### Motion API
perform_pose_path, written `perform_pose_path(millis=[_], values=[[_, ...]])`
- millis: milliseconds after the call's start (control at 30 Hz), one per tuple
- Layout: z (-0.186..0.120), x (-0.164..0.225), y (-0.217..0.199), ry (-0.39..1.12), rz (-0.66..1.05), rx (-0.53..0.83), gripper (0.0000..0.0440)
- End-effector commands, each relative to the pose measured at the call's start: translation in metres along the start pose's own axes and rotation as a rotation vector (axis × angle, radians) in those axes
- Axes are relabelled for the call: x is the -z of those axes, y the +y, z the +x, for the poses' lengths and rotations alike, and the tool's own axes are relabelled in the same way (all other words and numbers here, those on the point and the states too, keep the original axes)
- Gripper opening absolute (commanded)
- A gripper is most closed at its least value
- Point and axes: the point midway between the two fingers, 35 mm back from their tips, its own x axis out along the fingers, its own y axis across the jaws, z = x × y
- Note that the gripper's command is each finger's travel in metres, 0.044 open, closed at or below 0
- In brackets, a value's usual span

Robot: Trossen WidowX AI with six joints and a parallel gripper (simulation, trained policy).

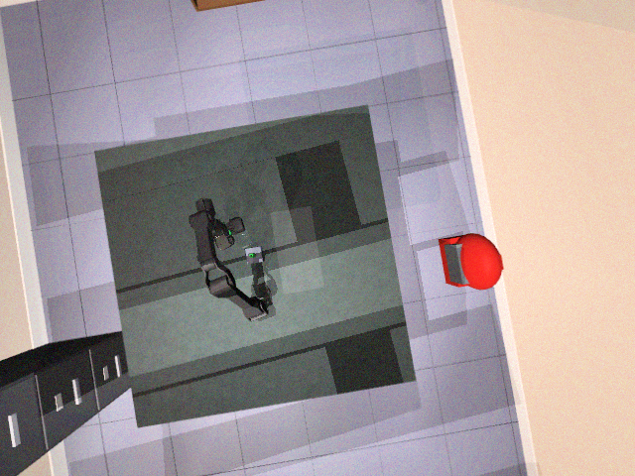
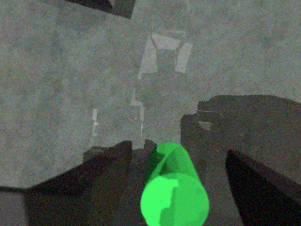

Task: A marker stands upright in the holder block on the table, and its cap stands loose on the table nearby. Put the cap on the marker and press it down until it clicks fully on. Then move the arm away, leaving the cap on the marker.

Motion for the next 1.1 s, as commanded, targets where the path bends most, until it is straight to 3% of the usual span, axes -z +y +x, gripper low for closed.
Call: perform_pose_path(millis=[0,100,300,567,1067], values=[[0.006,-0.002,0.0,0.003,-0.014,-0.018,0.023],[0.005,-0.002,0.0,0.016,-0.018,-0.028,0.0188],[-0.007,-0.007,-0.001,0.045,-0.022,-0.035,0.005],[-0.04,-0.024,0.001,0.077,-0.02,-0.046,0.0008],[-0.078,-0.067,0.021,0.065,0.043,-0.028,0.0]])
